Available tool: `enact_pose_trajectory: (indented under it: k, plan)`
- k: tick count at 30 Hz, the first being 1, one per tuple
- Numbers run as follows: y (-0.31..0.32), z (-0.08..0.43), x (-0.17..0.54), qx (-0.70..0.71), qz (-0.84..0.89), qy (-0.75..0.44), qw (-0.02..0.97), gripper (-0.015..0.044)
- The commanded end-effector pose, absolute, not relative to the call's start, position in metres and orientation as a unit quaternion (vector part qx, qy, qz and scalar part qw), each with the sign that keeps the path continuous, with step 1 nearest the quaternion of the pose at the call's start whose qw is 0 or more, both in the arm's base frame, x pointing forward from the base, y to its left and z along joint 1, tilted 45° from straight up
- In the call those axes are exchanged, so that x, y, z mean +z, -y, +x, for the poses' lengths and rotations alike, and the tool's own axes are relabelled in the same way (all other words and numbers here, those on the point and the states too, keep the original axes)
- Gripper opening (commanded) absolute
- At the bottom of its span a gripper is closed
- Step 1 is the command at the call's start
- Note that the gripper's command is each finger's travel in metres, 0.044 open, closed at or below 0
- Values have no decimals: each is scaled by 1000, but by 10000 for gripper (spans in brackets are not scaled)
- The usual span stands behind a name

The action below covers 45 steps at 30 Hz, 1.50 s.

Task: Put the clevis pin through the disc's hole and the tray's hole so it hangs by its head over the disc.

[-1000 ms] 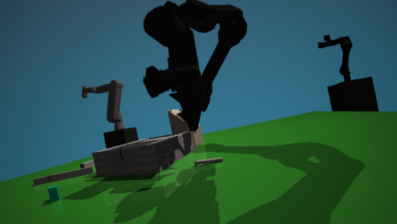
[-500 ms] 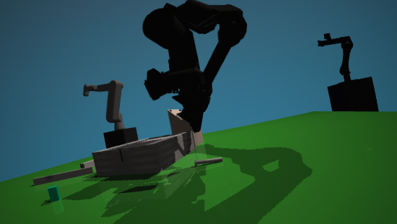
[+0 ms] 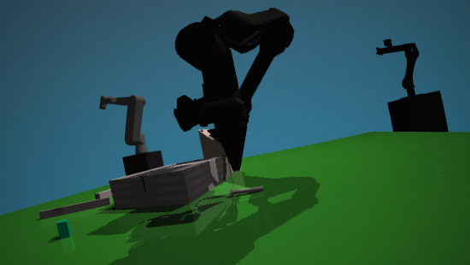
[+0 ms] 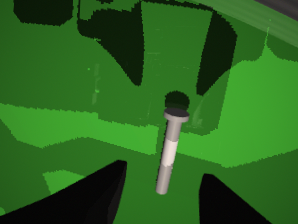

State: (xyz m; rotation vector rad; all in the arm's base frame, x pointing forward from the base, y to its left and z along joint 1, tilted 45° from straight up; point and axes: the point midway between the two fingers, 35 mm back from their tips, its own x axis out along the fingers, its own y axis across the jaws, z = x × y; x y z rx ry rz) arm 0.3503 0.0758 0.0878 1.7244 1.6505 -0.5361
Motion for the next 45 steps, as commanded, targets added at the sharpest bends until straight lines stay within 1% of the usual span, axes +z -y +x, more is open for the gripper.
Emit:
enact_pose_trajectory:
  k: [1,23,38,43,45]
  plan:
    - [-82,350,80,-209,663,-636,333,160]
    - [-108,352,56,-209,664,-636,333,160]
    - [-109,352,56,-209,664,-636,333,160]
    - [-109,352,56,-209,664,-636,333,29]
    - [-109,352,56,-209,664,-636,333,15]
